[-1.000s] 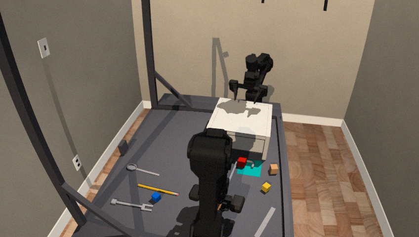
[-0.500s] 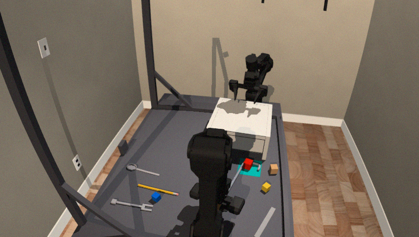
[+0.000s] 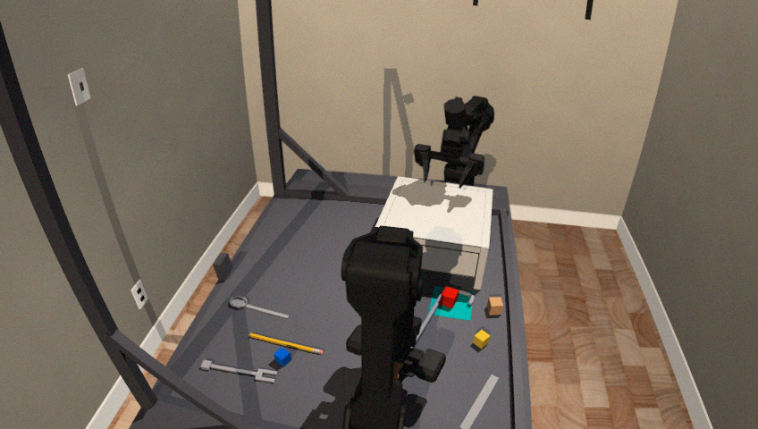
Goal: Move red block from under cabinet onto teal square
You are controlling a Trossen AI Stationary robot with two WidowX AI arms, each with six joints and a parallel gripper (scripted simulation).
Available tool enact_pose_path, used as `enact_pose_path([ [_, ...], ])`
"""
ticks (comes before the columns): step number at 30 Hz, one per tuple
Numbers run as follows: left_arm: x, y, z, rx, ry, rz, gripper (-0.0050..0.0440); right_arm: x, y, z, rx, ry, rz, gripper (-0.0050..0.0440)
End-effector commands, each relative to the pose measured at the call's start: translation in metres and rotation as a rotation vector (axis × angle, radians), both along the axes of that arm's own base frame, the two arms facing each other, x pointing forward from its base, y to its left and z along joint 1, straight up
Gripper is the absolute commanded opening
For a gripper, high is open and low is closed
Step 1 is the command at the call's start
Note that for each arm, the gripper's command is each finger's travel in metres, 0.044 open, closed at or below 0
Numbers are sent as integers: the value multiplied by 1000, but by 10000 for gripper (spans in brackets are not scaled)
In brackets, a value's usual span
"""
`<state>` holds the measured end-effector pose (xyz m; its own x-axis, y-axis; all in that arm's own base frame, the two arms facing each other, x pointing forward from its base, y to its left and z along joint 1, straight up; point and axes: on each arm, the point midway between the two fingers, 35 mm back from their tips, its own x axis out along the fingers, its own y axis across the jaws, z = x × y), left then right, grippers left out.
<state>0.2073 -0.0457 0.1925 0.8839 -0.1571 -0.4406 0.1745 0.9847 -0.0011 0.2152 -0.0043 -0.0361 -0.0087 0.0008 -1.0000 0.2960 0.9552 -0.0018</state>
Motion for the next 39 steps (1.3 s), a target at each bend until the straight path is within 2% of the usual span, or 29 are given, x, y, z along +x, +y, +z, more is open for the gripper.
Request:
enact_pose_path([
  [1, 1, 0, 6, -3, -14, 0, 440, 14, -4, 3, -4, -29, -5, 109],
  [9, 1, 0, 6, -3, -14, 0, 440, 10, -5, -1, -4, -19, -8, 109],
  [13, 1, 0, 6, -3, -14, 0, 440, 11, -4, 1, -3, -27, -6, 205],
  [15, 1, 0, 6, -3, -14, 0, 440, 11, -4, 1, -3, -27, -6, 205],
  [25, 1, 0, 6, -3, -14, 0, 440, 15, -4, 25, -3, -45, -7, 440],
  [27, 1, 0, 6, -3, -14, 0, 440, 14, -4, 33, -3, -45, -7, 440],
  [30, 1, 0, 6, -3, -14, 0, 440, 14, -3, 63, -3, -45, -7, 440],
  [32, 1, 0, 6, -3, -14, 0, 440, 14, -3, 63, -3, -45, -7, 440],
  [35, 1, 0, 6, -3, -14, 0, 440, 13, -3, 92, -3, -45, -7, 440],
  [39, 1, 0, 6, -3, -14, 0, 440, 21, -9, 90, -11, -46, -1, 440],
])
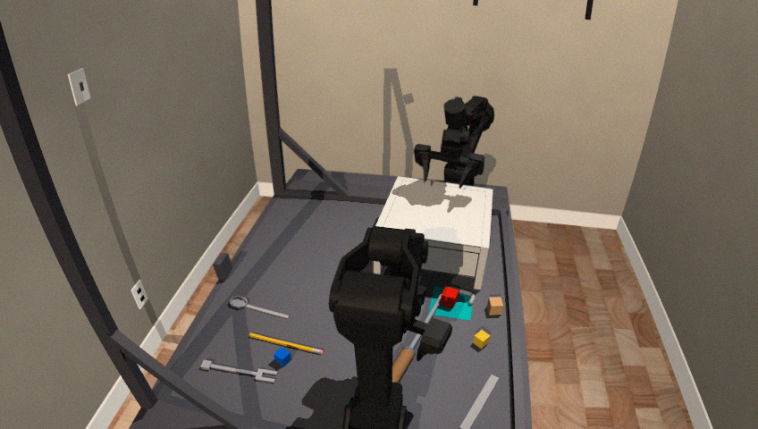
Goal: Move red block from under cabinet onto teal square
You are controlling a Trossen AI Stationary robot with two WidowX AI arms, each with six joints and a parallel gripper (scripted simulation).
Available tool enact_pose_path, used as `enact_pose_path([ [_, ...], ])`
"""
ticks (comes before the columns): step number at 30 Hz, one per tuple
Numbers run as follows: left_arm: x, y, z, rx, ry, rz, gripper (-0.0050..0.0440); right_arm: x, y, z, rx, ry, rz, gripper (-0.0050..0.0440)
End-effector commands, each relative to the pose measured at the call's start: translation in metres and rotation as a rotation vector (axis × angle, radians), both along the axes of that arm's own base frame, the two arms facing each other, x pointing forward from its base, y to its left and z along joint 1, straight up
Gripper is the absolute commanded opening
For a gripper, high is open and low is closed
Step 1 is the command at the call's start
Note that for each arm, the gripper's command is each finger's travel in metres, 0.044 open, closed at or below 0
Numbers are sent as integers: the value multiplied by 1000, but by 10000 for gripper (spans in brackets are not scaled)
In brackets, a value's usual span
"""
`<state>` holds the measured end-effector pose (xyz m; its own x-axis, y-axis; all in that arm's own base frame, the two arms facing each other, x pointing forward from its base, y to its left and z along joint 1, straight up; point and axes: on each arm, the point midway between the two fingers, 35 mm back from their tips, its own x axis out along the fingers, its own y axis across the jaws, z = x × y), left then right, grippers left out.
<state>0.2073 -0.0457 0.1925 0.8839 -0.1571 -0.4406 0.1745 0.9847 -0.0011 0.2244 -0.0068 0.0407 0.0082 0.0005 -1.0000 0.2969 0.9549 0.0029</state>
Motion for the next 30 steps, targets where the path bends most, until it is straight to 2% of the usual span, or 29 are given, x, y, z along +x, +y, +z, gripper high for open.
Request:
enact_pose_path([
  [1, 1, 0, 6, -3, -14, 0, 440, 16, -8, 13, -13, -33, 1, 440],
  [4, 1, 0, 6, -3, -14, 0, 440, 41, -20, 17, -23, -75, 11, 440],
  [8, 1, 0, 6, -3, -14, 0, 440, 92, -43, 26, -43, -160, 31, 440],
  [10, 1, 0, 6, -3, -14, 0, 440, 92, -43, 26, -43, -160, 31, 440],
  [15, 1, 0, 6, -3, -14, 0, 440, 146, -70, 36, -65, -250, 53, 440],
  [21, 1, 0, 6, -3, -14, 0, 440, 191, -92, 43, -87, -325, 72, 440],
  [25, 1, 0, 6, -3, -14, 0, 440, 208, -100, 46, -95, -351, 79, 440],
  [30, 1, 0, 6, -3, -14, 0, 440, 212, -101, 47, -96, -357, 83, 440],
])
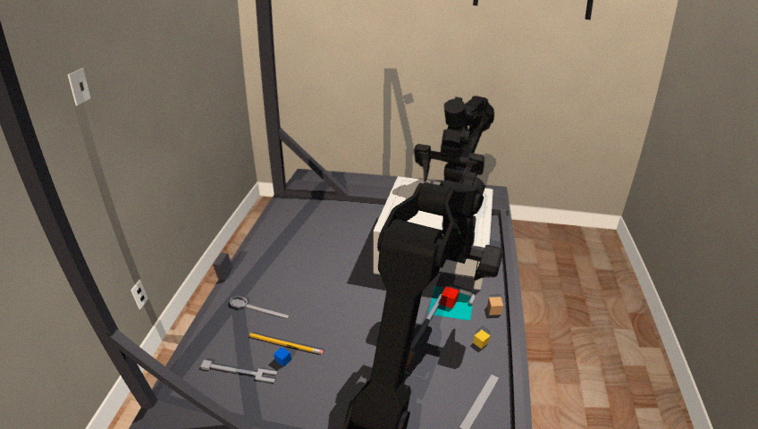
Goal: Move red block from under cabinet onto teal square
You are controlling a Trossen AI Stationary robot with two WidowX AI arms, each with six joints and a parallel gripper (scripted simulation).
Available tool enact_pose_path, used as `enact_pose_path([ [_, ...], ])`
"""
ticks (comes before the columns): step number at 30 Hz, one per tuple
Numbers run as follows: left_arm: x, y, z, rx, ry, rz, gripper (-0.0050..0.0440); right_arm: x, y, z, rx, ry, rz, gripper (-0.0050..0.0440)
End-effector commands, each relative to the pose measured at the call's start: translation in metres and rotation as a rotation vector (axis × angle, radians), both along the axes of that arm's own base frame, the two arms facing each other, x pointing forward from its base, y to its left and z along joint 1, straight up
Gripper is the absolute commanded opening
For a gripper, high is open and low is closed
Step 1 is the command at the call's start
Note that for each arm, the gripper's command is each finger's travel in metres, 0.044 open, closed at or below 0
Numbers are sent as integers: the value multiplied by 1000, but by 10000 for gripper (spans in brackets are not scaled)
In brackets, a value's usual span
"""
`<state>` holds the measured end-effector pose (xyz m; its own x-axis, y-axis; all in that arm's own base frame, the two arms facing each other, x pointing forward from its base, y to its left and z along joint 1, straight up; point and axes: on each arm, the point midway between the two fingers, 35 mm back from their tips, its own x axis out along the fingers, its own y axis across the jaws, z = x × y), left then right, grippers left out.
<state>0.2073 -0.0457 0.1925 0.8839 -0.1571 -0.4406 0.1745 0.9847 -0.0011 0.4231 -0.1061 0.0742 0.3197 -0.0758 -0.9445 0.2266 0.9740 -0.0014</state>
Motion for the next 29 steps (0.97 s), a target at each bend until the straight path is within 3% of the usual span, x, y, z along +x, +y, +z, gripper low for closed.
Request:
enact_pose_path([
  [1, 1, 0, 6, -3, -14, 0, 440, 13, -1, 13, -8, -42, 11, 440],
  [29, 1, 0, 6, -3, -14, 0, 440, 10, -1, 14, -8, -40, 7, 440],
])
